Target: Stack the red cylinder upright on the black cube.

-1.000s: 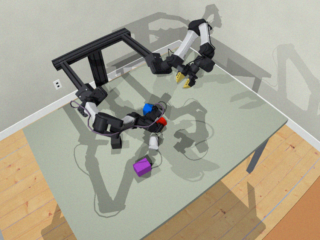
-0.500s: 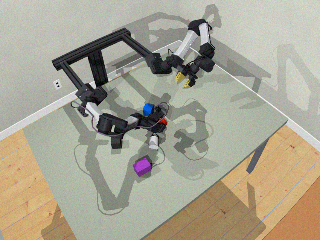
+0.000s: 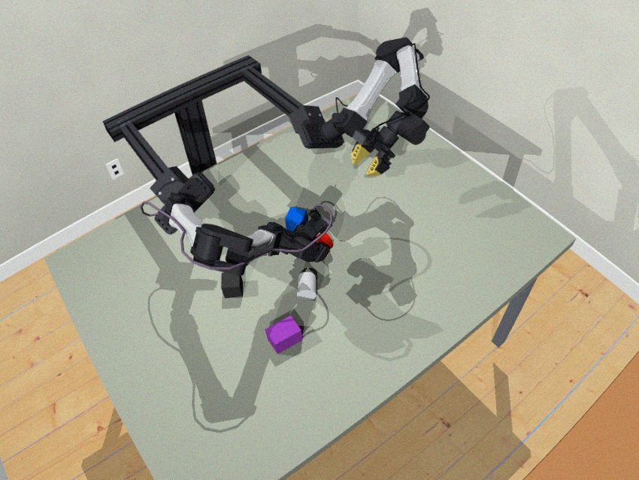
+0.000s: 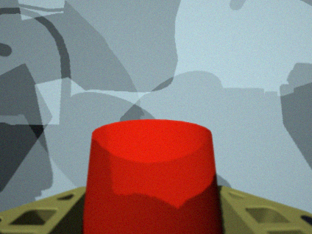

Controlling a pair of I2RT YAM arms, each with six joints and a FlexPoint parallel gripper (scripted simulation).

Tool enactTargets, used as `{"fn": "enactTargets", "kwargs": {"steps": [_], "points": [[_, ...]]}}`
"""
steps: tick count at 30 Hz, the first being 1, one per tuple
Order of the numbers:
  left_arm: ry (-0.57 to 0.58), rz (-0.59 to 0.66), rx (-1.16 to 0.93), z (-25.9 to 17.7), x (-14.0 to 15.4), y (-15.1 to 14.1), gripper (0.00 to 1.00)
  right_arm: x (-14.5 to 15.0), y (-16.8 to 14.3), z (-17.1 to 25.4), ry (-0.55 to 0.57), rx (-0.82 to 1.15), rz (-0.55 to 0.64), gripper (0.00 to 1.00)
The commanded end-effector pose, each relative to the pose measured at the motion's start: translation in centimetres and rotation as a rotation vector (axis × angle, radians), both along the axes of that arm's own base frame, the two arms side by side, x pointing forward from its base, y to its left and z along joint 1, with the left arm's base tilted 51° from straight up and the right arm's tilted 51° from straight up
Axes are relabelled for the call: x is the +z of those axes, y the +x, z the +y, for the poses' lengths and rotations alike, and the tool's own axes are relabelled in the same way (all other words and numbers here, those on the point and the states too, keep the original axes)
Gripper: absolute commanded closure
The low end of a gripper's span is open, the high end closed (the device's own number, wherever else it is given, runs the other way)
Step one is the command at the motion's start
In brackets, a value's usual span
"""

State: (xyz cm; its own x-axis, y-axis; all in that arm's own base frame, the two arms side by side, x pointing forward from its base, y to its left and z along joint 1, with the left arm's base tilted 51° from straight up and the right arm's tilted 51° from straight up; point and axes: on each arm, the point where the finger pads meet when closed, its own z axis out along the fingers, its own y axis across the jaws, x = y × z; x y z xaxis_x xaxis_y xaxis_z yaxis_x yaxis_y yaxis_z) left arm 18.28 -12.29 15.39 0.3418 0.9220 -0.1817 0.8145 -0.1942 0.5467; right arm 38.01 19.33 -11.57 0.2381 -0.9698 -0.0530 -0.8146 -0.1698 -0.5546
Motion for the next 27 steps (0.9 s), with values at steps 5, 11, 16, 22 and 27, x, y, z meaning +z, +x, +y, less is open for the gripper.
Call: {"fn": "enactTargets", "kwargs": {"steps": [5,11,16,22,27], "points": [[-0.004,0.003,-0.005,0.0,-0.1,-0.1,0.39,4.6,-3.5,1.3,0.009,0.020,-0.005,0.52],[-0.070,-0.025,-0.021,-2.6,0.1,1.6,0.39,6.0,-6.0,-1.7,-0.045,0.071,0.062,0.52],[-0.115,-0.032,-0.041,-5.0,-0.2,2.8,0.39,6.8,-7.8,-3.6,-0.089,0.109,0.112,0.52],[-0.178,0.010,-0.113,-11.1,-3.4,4.1,0.39,9.8,-12.2,-8.7,-0.182,0.202,0.225,0.52],[-0.188,0.063,-0.168,-14.7,-6.7,3.5,0.39,13.2,-14.3,-12.2,-0.223,0.251,0.252,0.52]]}}
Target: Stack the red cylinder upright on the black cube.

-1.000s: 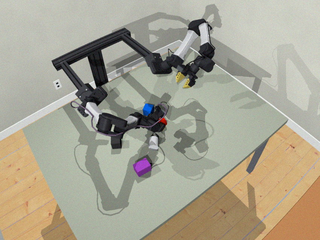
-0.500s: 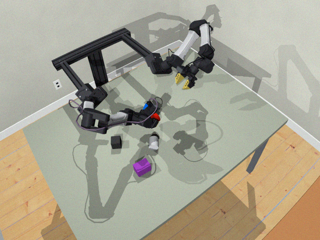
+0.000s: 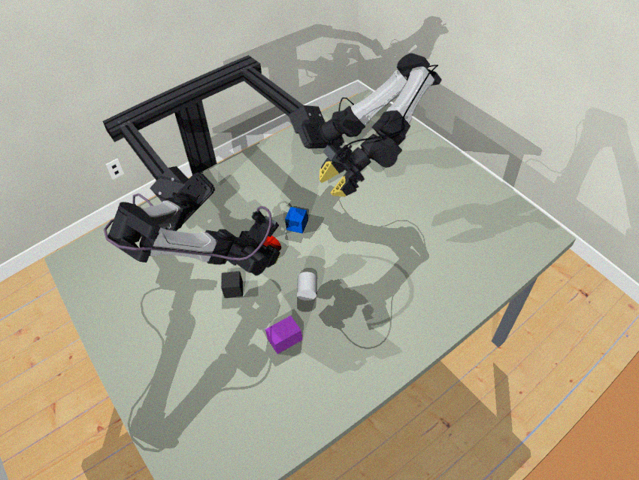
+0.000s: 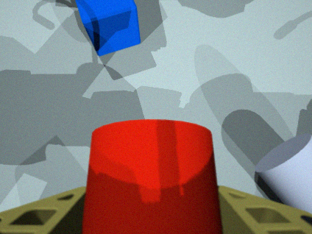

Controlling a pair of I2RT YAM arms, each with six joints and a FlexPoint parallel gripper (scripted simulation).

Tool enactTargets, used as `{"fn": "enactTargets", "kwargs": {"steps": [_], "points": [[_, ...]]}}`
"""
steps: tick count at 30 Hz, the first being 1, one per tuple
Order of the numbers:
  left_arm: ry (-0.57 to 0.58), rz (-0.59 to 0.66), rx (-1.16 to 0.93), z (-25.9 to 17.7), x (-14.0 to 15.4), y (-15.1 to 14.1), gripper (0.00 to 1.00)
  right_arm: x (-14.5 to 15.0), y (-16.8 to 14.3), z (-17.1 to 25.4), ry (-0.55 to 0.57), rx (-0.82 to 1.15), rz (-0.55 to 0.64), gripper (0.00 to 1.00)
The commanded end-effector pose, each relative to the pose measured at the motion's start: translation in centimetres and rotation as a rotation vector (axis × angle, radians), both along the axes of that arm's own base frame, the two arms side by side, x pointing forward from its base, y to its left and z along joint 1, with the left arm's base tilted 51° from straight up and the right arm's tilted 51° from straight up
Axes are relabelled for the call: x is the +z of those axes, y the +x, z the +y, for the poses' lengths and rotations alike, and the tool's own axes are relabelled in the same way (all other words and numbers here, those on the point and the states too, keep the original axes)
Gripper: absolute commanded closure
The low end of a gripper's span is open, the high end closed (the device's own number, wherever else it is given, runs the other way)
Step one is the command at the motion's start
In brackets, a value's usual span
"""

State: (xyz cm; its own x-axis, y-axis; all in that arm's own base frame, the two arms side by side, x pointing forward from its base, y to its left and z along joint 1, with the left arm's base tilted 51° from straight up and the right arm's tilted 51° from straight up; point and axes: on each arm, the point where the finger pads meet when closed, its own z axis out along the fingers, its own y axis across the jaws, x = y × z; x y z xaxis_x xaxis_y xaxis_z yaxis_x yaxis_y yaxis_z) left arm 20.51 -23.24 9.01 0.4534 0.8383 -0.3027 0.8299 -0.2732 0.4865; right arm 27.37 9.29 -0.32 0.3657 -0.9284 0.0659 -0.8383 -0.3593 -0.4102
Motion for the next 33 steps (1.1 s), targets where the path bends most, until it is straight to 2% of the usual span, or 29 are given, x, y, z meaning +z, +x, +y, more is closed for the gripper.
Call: {"fn": "enactTargets", "kwargs": {"steps": [1,14,28,33], "points": [[-0.098,-0.020,-0.017,-4.3,-0.9,1.0,0.39,2.6,-4.0,-2.8,-0.069,0.118,0.139,0.52],[-0.050,0.049,-0.069,-6.3,-5.4,-0.8,0.39,7.3,-6.3,-7.9,-0.127,0.149,0.139,0.52],[-0.051,0.048,-0.066,-6.3,-5.2,-0.7,0.39,8.6,-5.9,-8.9,-0.131,0.121,0.108,0.52],[-0.051,0.048,-0.066,-6.3,-5.2,-0.7,0.39,8.4,-5.9,-8.8,-0.070,0.000,0.106,0.52]]}}
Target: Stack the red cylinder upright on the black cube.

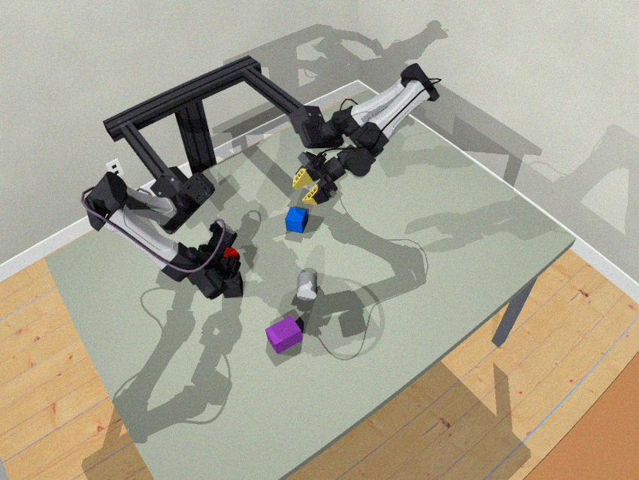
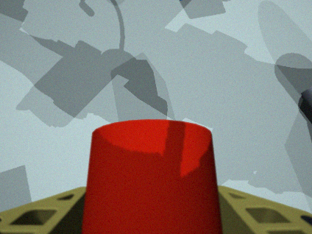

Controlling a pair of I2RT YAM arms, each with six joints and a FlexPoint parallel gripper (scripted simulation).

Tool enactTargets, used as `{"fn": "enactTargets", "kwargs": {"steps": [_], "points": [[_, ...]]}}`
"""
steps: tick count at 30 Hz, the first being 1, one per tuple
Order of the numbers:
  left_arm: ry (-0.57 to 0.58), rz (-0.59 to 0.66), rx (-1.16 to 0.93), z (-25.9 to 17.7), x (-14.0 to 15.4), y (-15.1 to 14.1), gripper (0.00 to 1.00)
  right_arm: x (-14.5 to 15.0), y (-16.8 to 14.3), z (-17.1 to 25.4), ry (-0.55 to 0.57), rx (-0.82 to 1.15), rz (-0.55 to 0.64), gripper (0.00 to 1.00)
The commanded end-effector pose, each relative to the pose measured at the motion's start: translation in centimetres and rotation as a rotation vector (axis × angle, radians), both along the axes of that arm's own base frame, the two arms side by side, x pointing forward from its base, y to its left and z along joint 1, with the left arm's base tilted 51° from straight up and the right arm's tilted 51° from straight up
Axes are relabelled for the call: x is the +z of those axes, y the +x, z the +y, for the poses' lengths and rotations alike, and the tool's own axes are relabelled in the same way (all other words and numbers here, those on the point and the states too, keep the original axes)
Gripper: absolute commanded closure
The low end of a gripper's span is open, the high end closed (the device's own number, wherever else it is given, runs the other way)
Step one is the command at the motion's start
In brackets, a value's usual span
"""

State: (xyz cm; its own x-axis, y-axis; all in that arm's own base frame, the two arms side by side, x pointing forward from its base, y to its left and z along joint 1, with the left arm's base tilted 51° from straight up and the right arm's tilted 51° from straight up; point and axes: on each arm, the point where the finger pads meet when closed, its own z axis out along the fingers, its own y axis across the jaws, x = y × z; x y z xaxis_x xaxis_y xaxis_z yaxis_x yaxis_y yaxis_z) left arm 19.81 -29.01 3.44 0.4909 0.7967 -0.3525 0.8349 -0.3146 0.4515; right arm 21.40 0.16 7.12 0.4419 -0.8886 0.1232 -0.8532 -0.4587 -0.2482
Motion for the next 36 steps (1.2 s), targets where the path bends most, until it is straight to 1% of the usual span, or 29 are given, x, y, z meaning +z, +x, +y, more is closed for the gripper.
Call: {"fn": "enactTargets", "kwargs": {"steps": [1,4,6,7,12,21,23,24,28,36], "points": [[-0.020,-0.009,-0.003,-0.5,0.4,0.1,0.39,1.0,0.1,0.4,0.066,-0.111,-0.031,0.52],[-0.020,-0.009,-0.003,-0.5,0.4,0.1,0.39,0.9,0.2,0.6,0.144,-0.281,-0.043,0.52],[-0.020,-0.009,-0.003,-0.5,0.4,0.1,0.39,0.9,0.2,0.6,0.144,-0.281,-0.043,0.52],[-0.020,-0.009,-0.003,-0.5,0.4,0.1,0.39,0.8,0.3,0.8,0.168,-0.324,-0.047,0.52],[-0.020,-0.009,-0.003,-0.5,0.4,0.1,0.39,0.8,0.2,0.9,0.301,-0.612,-0.053,0.52],[-0.020,-0.009,-0.003,-0.5,0.4,0.1,0.39,0.7,0.1,1.3,0.513,-1.035,-0.036,0.52],[-0.020,-0.009,-0.003,-0.5,0.4,0.1,0.39,0.7,0.1,1.3,0.513,-1.035,-0.036,0.52],[-0.020,-0.009,-0.003,-0.5,0.4,0.1,0.39,0.7,0.1,1.2,0.533,-1.088,-0.036,0.52],[-0.020,-0.009,-0.003,-0.5,0.4,0.1,0.39,0.8,0.1,1.4,0.648,-1.300,-0.012,0.52],[-0.020,-0.009,-0.003,-0.5,0.4,0.1,0.39,0.8,0.1,1.2,0.835,-1.675,0.026,0.52]]}}
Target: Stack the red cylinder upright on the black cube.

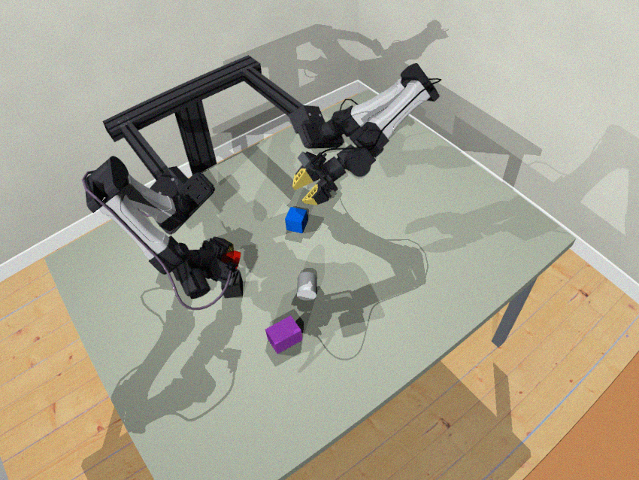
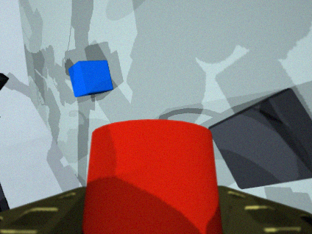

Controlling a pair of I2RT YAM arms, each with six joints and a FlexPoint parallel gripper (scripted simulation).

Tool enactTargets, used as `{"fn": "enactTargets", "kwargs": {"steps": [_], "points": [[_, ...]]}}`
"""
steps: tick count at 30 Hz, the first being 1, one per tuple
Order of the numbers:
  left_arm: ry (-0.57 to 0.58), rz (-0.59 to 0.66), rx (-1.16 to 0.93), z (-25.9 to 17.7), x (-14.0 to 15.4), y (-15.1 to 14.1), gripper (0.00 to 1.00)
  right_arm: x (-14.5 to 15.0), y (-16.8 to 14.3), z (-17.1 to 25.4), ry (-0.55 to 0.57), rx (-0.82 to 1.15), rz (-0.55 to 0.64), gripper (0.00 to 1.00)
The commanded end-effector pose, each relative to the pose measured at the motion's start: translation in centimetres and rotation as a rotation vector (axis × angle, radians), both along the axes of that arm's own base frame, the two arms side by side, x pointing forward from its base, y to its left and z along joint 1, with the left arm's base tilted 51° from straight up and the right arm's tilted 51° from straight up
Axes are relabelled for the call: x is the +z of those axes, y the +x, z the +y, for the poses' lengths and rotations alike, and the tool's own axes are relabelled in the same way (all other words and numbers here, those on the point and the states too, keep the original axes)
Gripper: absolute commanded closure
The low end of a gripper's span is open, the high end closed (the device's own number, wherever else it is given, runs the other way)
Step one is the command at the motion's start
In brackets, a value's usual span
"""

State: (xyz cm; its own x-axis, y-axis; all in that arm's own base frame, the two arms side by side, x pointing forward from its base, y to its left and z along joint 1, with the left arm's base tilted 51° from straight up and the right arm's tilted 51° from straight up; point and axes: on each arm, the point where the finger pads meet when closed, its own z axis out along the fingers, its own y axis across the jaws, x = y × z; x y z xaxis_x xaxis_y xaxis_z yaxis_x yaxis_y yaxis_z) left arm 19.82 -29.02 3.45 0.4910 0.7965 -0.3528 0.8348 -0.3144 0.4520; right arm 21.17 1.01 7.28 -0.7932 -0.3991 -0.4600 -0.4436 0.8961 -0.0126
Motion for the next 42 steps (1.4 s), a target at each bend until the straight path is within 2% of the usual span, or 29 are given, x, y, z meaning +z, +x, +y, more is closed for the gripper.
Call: {"fn": "enactTargets", "kwargs": {"steps": [1,4,19,21,33,36,42], "points": [[-0.019,-0.008,-0.003,-0.5,0.4,0.1,0.39,0.6,0.4,0.4,0.134,-0.265,-0.018,0.52],[-0.019,-0.008,-0.003,-0.5,0.4,0.1,0.39,0.6,0.4,0.3,0.160,-0.310,-0.015,0.52],[-0.019,-0.008,-0.003,-0.5,0.4,0.1,0.39,0.8,0.4,-0.1,0.621,-0.995,0.057,0.52],[-0.019,-0.008,-0.003,-0.5,0.4,0.1,0.39,0.8,0.4,-0.1,0.621,-0.995,0.057,0.52],[-0.019,-0.008,-0.003,-0.5,0.4,0.1,0.39,0.9,0.5,-0.5,1.029,-1.491,0.159,0.52],[-0.019,-0.008,-0.003,-0.5,0.4,0.1,0.39,0.9,0.4,-0.6,1.092,-1.561,0.177,0.52],[-0.019,-0.008,-0.003,-0.5,0.4,0.1,0.39,0.8,0.4,-0.7,1.149,-1.621,0.191,0.52]]}}
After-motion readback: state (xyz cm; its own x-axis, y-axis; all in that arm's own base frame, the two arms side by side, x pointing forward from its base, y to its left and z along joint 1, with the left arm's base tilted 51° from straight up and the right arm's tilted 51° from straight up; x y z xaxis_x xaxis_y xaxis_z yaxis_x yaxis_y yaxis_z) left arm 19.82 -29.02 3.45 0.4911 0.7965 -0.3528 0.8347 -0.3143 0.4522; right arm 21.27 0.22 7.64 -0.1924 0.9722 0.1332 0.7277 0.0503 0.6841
